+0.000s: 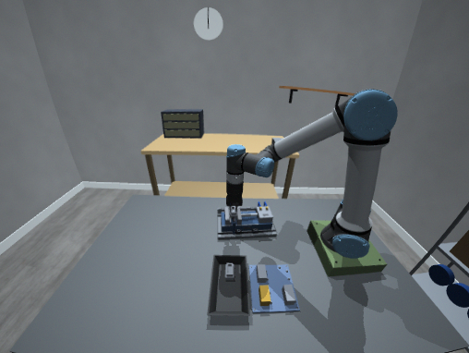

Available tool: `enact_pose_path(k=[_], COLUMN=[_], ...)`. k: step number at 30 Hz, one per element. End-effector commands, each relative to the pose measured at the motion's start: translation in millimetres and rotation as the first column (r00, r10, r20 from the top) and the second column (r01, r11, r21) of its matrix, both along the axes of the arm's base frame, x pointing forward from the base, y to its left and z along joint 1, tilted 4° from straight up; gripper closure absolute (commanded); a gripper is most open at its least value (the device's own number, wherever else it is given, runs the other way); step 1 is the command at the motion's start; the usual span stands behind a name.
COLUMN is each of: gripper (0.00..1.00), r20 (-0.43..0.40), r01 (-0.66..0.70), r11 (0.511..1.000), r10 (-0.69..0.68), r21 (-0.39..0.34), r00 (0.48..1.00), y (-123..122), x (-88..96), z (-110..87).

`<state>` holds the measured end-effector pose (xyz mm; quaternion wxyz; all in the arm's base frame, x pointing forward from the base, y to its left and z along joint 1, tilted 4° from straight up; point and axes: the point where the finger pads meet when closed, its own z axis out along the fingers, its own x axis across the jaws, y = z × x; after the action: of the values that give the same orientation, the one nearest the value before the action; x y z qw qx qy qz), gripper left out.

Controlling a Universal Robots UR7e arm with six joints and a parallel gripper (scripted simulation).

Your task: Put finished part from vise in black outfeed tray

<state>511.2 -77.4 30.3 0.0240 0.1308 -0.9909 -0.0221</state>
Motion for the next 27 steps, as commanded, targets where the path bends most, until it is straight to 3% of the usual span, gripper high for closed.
enact_pose_path(k=[1, 27], gripper=[1.00, 1.00], r20=[0.002, 0.002], r01=[0.000, 0.000], r11=[1.000, 1.000], r10=[0.000, 0.000], r21=[-0.001, -0.001], r00=[1.000, 1.000], y=[0, -2], x=[0.6, 2.6], z=[4.1, 41.4])
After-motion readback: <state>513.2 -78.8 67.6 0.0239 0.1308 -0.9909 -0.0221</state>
